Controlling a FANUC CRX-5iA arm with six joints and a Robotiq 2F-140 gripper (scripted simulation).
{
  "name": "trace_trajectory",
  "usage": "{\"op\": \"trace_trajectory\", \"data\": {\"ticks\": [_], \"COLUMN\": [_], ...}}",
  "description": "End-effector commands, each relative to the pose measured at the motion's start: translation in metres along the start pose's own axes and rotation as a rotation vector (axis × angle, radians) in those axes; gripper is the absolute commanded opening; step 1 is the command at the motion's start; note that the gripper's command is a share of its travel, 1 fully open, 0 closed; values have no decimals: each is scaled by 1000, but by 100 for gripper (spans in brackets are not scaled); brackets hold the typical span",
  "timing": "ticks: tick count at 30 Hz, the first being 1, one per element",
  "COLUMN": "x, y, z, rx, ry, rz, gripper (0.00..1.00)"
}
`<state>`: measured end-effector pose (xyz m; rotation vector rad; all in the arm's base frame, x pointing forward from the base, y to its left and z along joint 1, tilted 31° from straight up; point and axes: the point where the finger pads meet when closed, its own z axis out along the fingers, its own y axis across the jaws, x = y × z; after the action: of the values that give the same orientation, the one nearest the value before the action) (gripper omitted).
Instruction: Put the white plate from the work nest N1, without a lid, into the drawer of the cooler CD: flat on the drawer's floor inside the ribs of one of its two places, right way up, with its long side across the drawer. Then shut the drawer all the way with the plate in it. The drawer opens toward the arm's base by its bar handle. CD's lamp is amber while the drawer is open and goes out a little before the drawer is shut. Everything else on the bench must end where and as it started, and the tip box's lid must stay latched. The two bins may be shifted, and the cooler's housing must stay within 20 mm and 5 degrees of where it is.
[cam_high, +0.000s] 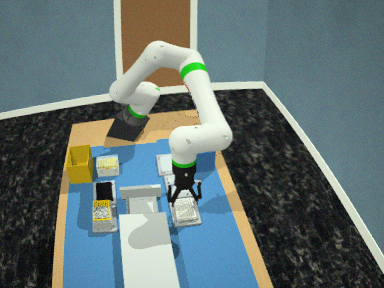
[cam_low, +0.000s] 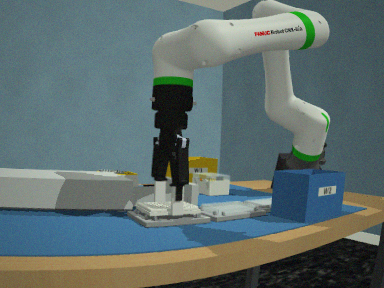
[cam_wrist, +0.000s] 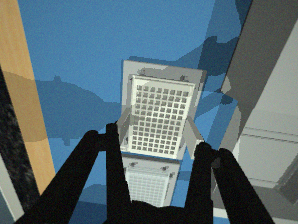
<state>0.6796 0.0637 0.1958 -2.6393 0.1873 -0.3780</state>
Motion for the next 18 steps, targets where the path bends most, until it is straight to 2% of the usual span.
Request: {"op": "trace_trajectory", "data": {"ticks": [1,18], "x": [0,0], "y": [0,0], "z": [-4,-24], "rx": [0,0], "ry": [1,1], "rz": [0,0], "gripper": [0,0]}}
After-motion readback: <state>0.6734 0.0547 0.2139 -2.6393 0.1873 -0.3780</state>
